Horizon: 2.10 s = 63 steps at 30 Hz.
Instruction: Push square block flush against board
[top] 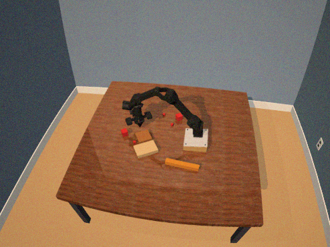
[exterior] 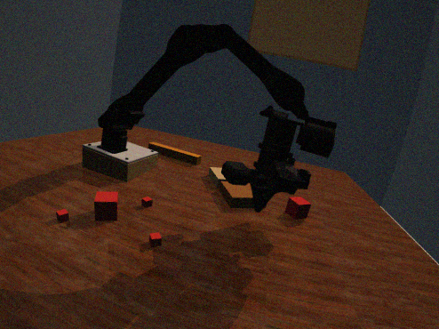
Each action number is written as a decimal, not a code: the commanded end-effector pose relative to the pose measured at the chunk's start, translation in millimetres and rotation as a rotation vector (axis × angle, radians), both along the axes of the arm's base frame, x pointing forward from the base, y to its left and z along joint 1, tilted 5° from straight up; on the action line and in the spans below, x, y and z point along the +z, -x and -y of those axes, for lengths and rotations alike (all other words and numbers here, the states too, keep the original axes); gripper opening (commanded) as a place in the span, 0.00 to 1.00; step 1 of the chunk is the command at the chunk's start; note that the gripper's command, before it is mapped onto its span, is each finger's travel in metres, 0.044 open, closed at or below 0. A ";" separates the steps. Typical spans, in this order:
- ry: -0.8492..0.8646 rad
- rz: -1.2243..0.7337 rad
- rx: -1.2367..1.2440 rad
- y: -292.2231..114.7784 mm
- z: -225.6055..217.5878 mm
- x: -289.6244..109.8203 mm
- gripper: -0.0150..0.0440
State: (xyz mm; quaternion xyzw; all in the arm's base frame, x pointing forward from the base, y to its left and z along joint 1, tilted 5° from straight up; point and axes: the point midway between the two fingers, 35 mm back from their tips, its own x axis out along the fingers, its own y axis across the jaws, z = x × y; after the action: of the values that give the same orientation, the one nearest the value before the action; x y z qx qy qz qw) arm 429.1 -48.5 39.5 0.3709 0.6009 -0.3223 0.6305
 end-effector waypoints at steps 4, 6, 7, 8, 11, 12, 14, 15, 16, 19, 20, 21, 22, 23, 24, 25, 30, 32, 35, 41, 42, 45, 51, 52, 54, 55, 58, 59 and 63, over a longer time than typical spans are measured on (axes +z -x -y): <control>-0.001 0.036 0.004 -1.4 1.8 37.0 0.25; -0.001 0.036 0.004 -0.6 0.4 37.0 0.25; -0.002 0.035 0.004 1.7 -3.8 36.8 0.25; -0.002 0.035 0.004 5.8 -10.8 36.5 0.25; -0.003 0.035 0.004 13.7 -23.0 35.8 0.25; -0.003 0.035 0.004 13.7 -23.0 35.8 0.25; -0.003 0.035 0.003 13.1 -23.1 32.8 0.25; -0.004 0.035 0.002 11.5 -23.6 23.7 0.25; -0.004 0.035 0.001 9.3 -24.5 8.6 0.25; -0.004 0.034 -0.003 7.0 -26.3 -18.5 0.25; -0.004 0.034 -0.003 7.0 -26.3 -18.5 0.25; -0.004 0.034 -0.003 7.0 -26.3 -18.5 0.25; -0.004 0.034 -0.003 7.0 -26.3 -18.5 0.25; -0.004 0.034 -0.003 7.1 -26.5 -18.5 0.25; -0.004 0.034 -0.003 7.3 -27.0 -18.5 0.25; -0.004 0.034 -0.003 7.6 -27.7 -18.5 0.25; -0.005 0.034 -0.003 10.6 -34.1 -18.5 0.25; -0.005 0.034 -0.003 12.0 -37.0 -18.5 0.25; -0.005 0.034 -0.003 14.1 -41.4 -18.6 0.25; -0.006 0.033 -0.003 18.6 -50.0 -18.7 0.25; -0.006 0.033 -0.003 19.3 -51.4 -18.7 0.25; -0.006 0.033 -0.003 21.7 -55.6 -18.8 0.25; -0.007 0.033 -0.003 24.4 -60.5 -18.9 0.25; -0.007 0.033 -0.003 23.9 -59.8 -18.9 0.25; -0.006 0.033 -0.003 22.5 -57.9 -18.8 0.25; -0.006 0.033 -0.003 21.6 -56.7 -18.7 0.25; -0.006 0.033 -0.003 18.9 -52.7 -18.5 0.25; -0.006 0.033 -0.003 18.0 -51.4 -18.4 0.25; -0.006 0.033 -0.003 14.4 -46.0 -18.2 0.25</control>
State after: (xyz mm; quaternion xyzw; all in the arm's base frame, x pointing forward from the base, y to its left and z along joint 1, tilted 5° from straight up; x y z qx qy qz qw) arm 411.8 1.7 20.1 0.3769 0.5906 -0.3176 0.6390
